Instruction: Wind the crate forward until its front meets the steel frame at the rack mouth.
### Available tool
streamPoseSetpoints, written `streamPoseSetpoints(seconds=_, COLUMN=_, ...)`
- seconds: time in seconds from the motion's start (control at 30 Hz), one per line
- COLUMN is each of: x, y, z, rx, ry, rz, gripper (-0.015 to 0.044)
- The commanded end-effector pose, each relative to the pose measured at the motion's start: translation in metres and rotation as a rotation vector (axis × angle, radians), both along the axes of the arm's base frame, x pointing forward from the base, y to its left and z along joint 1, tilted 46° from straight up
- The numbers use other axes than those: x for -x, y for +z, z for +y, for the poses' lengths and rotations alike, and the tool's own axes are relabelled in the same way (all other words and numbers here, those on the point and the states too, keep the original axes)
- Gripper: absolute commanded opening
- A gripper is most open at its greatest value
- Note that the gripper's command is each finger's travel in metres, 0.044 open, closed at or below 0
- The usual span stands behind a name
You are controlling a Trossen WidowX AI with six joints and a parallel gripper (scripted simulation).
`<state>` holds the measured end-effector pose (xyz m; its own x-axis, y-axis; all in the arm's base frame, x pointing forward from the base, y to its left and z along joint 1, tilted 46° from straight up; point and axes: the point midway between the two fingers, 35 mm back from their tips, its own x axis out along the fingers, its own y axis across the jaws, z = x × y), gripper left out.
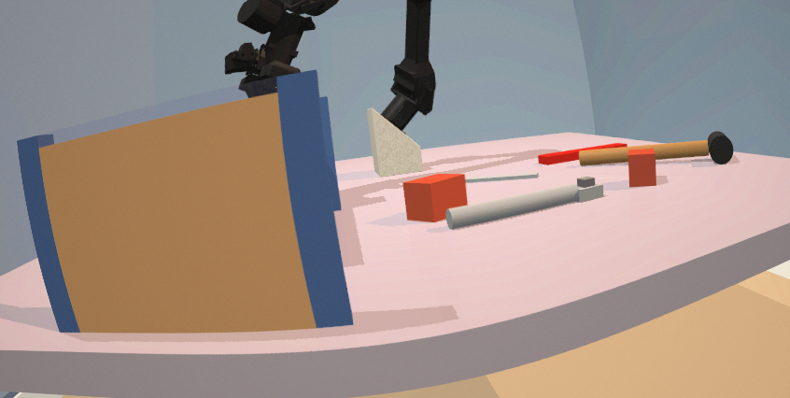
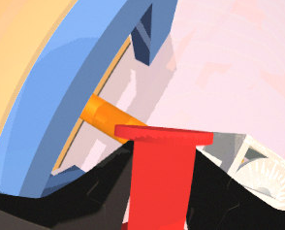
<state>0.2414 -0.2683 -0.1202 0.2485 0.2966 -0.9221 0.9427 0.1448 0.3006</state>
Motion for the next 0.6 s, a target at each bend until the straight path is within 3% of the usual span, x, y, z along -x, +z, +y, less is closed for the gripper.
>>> streamPoseSetpoints(seconds=0.0, x=0.000, y=0.006, z=0.012, rx=-0.027, ry=0.002, rz=0.000, gripper=0.0000)
streamPoseSetpoints(seconds=0.57, x=0.006, y=0.021, z=0.029, rx=-0.029, ry=0.002, rz=0.001, gripper=0.0000)
